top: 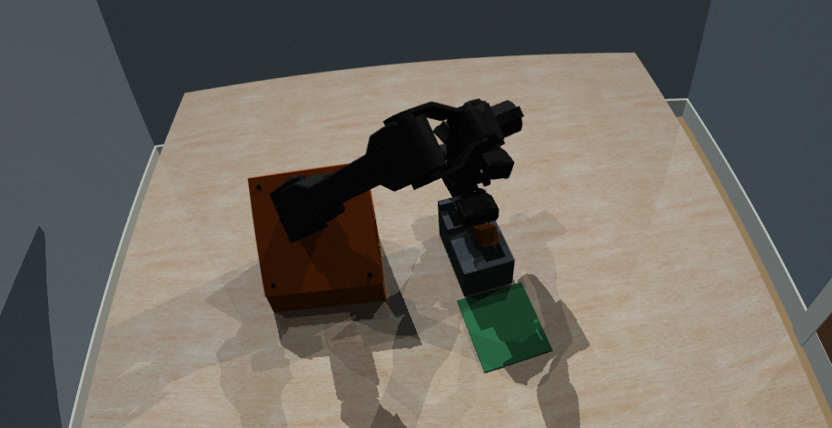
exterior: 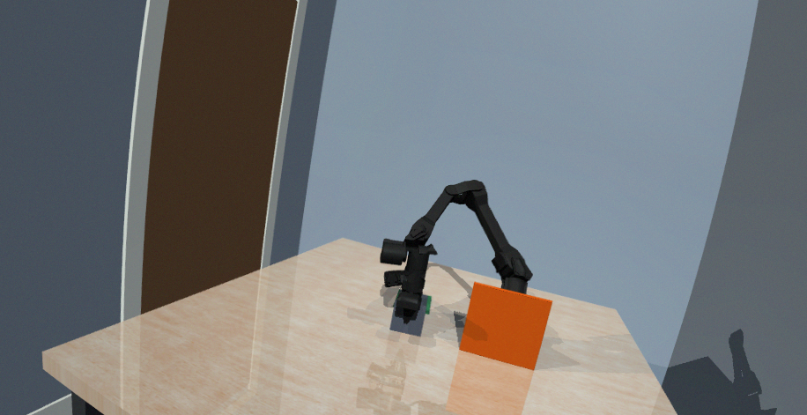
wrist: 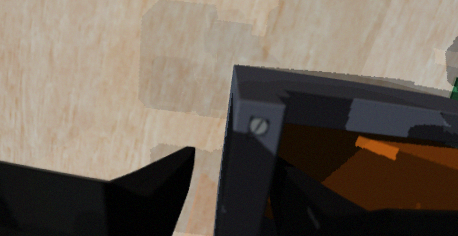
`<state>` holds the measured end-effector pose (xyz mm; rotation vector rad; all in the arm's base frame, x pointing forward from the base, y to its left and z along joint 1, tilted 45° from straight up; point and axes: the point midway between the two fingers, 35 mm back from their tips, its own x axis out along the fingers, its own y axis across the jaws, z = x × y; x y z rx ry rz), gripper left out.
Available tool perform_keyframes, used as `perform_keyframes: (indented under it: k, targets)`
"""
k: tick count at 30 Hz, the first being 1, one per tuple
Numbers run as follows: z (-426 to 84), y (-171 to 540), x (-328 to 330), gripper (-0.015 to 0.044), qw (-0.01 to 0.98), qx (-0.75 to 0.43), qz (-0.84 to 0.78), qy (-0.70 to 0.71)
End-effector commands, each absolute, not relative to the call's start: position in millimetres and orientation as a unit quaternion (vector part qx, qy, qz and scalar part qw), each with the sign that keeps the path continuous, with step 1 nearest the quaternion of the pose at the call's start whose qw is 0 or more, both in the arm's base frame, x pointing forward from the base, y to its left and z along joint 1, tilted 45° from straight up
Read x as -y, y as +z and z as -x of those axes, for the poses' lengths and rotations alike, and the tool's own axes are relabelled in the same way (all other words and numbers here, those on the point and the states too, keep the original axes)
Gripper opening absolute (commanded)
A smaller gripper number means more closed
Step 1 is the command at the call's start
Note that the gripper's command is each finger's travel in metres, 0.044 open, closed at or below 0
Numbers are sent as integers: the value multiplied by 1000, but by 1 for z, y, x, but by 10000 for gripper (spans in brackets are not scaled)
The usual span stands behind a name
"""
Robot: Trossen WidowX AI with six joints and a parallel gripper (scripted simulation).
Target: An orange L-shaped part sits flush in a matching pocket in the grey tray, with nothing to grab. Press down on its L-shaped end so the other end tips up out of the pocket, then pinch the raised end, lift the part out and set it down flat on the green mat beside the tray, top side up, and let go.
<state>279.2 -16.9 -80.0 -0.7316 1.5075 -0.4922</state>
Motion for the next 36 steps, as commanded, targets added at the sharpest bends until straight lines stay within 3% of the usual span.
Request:
perform_keyframes:
  k: [1,13,36]
  targets:
    - [-279,-79,7,180,643,-661,319,-217]
    - [-278,-3,-53,180,643,-662,318,-215]
    - [-279,-6,-51,180,646,-659,322,-213]
